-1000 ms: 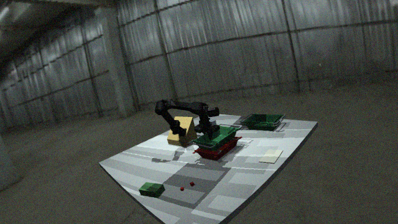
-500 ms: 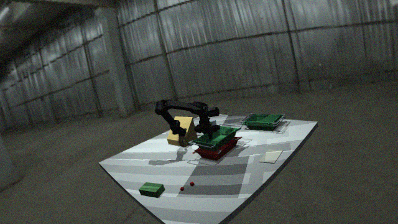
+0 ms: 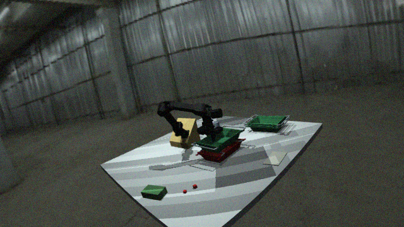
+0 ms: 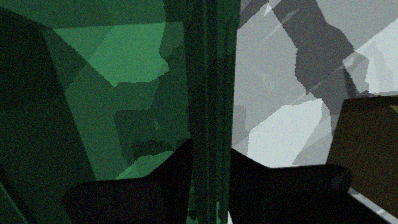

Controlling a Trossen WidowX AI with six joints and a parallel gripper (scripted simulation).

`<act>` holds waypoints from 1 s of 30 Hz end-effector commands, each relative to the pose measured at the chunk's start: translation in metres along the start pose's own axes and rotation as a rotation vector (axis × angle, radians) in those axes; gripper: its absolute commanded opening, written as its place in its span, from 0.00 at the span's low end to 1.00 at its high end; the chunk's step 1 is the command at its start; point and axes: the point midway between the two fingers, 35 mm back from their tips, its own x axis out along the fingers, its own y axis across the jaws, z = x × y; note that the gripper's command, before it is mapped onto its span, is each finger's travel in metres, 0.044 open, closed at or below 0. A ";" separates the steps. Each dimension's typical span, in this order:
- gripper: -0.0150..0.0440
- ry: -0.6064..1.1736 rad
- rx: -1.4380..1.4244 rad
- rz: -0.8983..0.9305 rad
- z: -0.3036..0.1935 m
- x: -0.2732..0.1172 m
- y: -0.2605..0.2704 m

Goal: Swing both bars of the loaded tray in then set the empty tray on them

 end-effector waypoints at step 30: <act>1.00 0.001 -0.006 -0.024 0.001 0.004 -0.005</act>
